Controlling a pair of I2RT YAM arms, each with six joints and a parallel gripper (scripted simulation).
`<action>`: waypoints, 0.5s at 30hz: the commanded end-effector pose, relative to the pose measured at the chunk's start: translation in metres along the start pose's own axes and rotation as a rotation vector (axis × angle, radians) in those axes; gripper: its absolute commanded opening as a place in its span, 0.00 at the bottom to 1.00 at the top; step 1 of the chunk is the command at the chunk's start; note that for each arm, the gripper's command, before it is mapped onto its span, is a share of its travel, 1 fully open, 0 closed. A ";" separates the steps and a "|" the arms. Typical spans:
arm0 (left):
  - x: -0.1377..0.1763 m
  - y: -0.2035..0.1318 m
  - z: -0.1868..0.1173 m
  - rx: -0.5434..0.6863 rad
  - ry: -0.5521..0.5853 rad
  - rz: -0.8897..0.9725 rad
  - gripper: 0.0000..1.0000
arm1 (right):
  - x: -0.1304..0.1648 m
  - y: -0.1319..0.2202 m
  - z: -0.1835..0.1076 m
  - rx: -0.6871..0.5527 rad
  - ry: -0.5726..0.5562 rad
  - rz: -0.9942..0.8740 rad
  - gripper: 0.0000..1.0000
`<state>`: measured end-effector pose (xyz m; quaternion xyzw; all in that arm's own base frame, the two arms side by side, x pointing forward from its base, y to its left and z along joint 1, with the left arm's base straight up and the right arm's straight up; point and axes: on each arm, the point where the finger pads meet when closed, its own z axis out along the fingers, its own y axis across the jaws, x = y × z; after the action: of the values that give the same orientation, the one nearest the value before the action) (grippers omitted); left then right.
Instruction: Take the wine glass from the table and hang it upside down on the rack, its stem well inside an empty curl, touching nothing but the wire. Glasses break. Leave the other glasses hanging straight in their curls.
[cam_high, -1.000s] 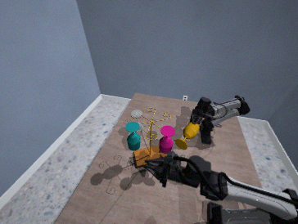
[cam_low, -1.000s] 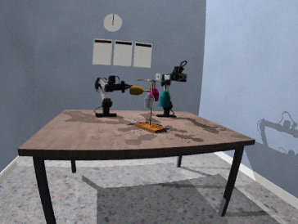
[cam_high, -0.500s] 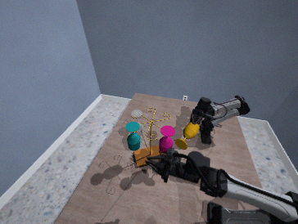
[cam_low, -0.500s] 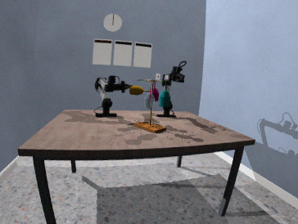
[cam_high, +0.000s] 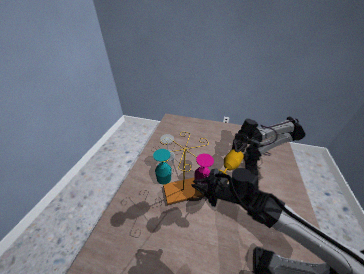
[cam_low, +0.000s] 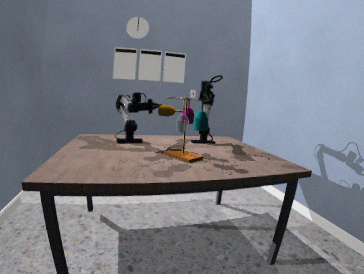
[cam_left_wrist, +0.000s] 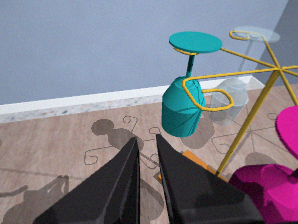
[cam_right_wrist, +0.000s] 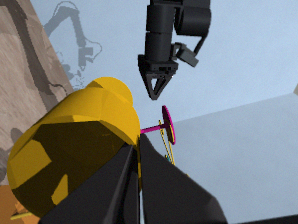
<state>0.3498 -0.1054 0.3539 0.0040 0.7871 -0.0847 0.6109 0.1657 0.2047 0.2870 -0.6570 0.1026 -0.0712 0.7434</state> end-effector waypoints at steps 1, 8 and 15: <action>0.013 -0.008 -0.004 -0.031 0.070 -0.022 0.15 | -0.002 -0.020 0.002 0.039 0.000 -0.064 0.00; 0.043 -0.044 -0.026 -0.008 0.171 -0.005 0.15 | -0.002 -0.020 0.002 0.039 0.000 -0.064 0.00; 0.060 -0.066 -0.047 0.010 0.224 0.028 0.15 | -0.002 -0.020 0.002 0.039 0.000 -0.064 0.00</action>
<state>0.2865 -0.1797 0.3225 0.0556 0.8338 -0.1078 0.5386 0.1657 0.2047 0.2870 -0.6570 0.1027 -0.0712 0.7435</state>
